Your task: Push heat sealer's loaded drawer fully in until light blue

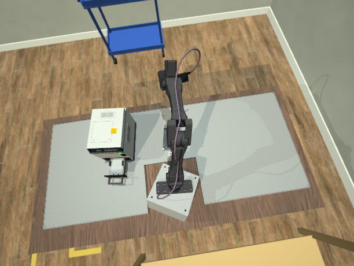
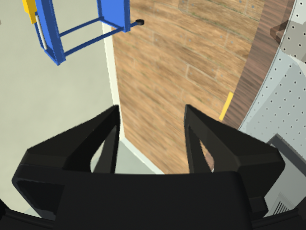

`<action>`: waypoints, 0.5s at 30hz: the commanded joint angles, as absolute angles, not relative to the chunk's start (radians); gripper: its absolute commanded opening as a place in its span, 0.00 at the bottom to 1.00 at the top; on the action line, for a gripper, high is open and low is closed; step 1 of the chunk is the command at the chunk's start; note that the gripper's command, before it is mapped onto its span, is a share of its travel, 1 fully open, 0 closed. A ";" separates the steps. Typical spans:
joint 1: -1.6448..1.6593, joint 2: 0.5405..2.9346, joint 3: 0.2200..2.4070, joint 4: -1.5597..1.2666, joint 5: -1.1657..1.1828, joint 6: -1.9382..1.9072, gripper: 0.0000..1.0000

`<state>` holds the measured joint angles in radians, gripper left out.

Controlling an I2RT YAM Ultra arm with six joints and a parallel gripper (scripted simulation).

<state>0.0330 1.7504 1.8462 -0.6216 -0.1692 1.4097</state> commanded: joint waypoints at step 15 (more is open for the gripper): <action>0.154 1.720 1.863 -0.661 -0.170 1.267 0.45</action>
<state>0.1444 1.7592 1.8275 -0.6502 -0.1585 1.3113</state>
